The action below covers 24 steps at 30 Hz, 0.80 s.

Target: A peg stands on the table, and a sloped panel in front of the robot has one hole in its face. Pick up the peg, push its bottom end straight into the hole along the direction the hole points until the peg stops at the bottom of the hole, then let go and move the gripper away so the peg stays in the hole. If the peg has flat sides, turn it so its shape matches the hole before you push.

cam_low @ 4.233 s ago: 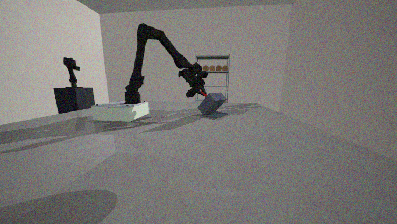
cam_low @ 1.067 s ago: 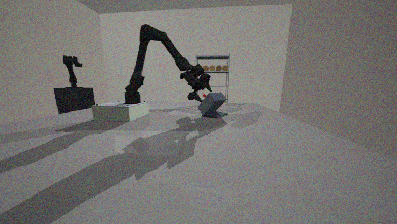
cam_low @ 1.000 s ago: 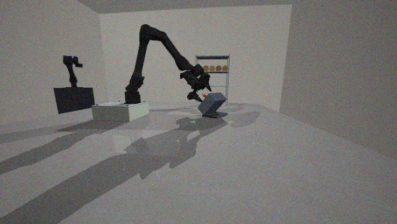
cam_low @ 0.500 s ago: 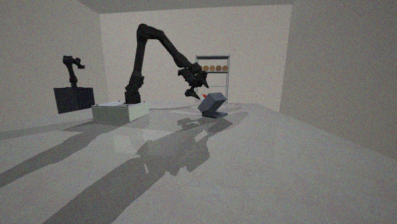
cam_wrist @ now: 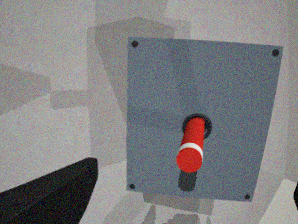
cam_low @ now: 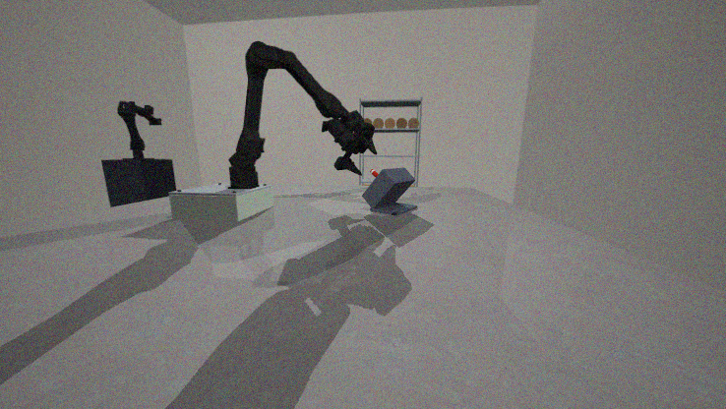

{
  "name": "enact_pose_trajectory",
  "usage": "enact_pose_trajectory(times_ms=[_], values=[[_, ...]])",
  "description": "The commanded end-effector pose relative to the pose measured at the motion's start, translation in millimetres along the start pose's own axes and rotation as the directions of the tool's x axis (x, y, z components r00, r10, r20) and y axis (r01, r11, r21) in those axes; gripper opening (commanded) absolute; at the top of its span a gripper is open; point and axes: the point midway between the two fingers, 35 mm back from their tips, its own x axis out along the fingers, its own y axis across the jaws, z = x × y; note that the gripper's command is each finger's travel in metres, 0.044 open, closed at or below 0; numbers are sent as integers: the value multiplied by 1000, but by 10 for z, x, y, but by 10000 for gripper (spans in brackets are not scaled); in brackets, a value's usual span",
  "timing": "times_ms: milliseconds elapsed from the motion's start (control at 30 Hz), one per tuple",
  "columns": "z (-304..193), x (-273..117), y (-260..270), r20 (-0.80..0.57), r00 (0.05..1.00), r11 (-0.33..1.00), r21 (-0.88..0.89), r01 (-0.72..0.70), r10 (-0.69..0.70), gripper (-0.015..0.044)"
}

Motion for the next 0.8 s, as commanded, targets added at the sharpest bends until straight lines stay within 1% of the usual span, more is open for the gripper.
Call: enact_pose_trajectory(times_ms=[0,633,767], values=[[11,-104,-14,6,1000,1000,6,5,-5,440],[-1,-403,33,4,1000,1000,2,7,-7,440],[-1,-415,34,4,1000,1000,2,7,-7,440]])
